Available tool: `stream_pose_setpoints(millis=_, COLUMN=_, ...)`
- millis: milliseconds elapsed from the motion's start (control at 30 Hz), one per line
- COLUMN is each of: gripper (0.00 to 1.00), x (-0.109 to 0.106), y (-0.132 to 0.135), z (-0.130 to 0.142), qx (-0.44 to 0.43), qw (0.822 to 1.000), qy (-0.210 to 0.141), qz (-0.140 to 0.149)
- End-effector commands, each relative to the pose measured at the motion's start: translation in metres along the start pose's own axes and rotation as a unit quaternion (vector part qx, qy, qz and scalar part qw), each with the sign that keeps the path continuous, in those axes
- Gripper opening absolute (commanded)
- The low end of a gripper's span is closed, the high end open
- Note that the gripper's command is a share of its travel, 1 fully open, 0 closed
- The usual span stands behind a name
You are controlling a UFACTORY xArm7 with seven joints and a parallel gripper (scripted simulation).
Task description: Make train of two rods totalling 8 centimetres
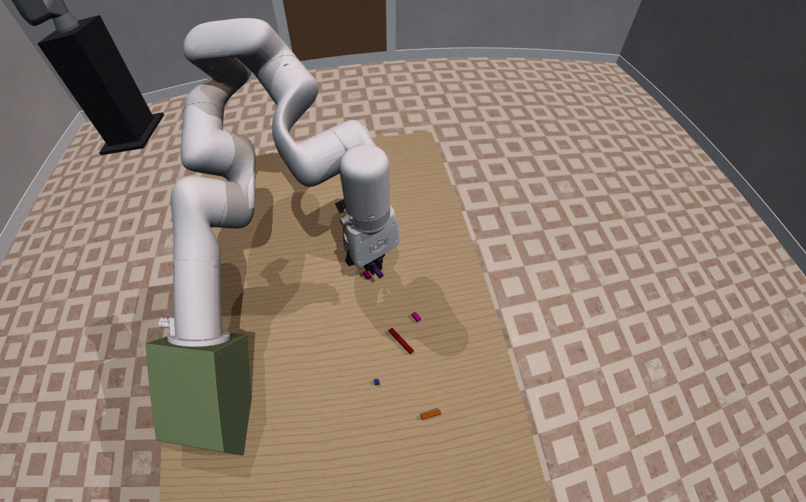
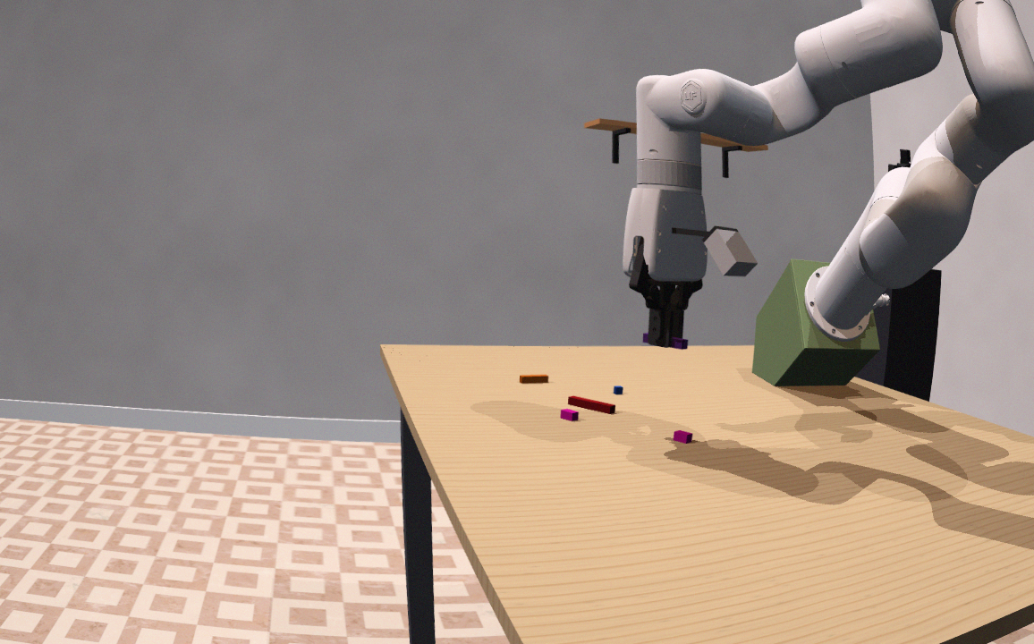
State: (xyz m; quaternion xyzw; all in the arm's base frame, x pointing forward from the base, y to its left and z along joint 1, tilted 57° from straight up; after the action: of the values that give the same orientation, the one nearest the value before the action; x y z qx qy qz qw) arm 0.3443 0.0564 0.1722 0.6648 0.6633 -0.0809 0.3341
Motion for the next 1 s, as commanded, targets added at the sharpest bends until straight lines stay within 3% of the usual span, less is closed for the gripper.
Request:
stream_pose_setpoints(millis=0, gripper=0.04, x=-0.001, y=0.001, z=0.000, qx=0.000, qw=1.000, qy=-0.001, qz=0.002)
stream_pose_setpoints(millis=233, gripper=0.04, x=0.011, y=0.001, z=0.000, qx=0.000, qw=1.000, qy=-0.001, qz=0.002)
stream_pose_setpoints(millis=967, gripper=0.04, x=0.083, y=0.001, z=0.000, qx=0.000, qw=1.000, qy=-0.001, qz=0.002)
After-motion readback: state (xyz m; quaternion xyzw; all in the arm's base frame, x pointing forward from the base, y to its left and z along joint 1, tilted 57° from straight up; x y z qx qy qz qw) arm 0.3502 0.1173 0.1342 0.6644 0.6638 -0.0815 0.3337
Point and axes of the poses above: the point where the finger pads meet when closed, its own x axis out along the fingers, its own y axis across the jaws, z = x × y, the point moved 3 cm from there along -x, back along the fingers, and after that the axes turned 12 degrees about x, right-handed, at the moved point
